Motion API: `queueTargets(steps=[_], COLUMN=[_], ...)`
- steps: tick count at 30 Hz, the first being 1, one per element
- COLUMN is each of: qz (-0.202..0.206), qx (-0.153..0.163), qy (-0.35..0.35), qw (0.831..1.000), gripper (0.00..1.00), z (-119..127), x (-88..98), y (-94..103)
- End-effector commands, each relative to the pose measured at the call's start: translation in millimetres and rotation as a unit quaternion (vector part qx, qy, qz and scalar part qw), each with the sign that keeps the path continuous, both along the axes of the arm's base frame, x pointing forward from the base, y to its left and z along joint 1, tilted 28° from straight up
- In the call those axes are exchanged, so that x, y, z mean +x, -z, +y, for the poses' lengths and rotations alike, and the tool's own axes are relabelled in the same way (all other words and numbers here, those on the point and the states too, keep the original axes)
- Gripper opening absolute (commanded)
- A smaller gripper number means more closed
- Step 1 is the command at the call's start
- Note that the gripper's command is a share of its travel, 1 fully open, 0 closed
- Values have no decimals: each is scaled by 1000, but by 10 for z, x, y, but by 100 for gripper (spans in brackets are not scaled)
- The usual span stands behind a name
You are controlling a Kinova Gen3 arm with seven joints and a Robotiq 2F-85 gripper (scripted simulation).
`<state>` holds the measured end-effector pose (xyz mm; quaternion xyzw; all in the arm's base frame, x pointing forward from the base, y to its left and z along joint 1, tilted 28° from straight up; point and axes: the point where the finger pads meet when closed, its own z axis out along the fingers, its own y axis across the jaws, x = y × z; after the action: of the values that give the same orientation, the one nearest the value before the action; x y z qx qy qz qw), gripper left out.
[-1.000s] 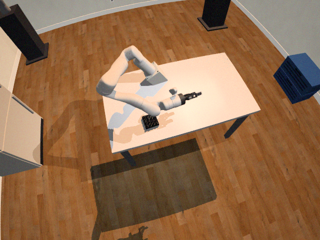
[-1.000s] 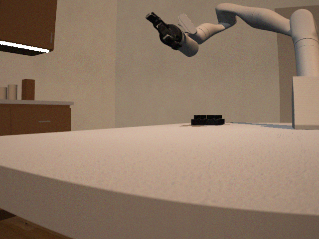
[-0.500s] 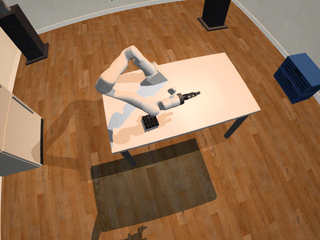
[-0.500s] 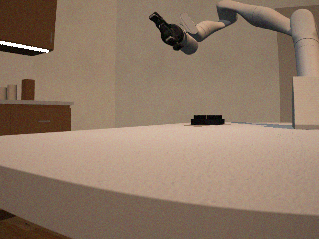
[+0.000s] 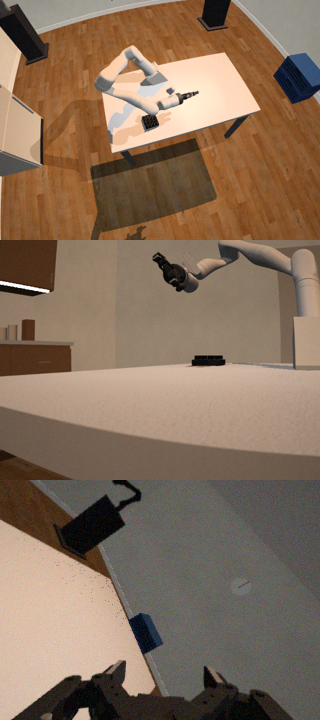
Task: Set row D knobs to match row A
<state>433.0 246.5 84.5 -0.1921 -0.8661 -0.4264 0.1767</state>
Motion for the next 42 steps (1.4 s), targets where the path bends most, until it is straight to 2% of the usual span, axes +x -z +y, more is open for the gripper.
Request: queueTargets(steps=[1, 14, 15, 24, 25, 32, 33, 41, 42], qz=[-5, -12, -18, -18, -25, -25, -31, -31, -38], qx=[-2, -14, -26, -26, -38, -38, -51, -51, -64], qy=[-3, -15, -26, -26, -37, -37, -48, -48, -59], qw=[1000, 1000, 999, 999, 998, 998, 997, 997, 995], gripper=[100, 100, 100, 100, 100, 100, 100, 100, 100], z=[11, -42, -98, -98, -157, -157, -220, -220, -286], x=[12, -11, -32, -32, -50, -50, -67, -67, -81], y=[-41, -54, -67, -67, -81, -81, -96, -96, -111])
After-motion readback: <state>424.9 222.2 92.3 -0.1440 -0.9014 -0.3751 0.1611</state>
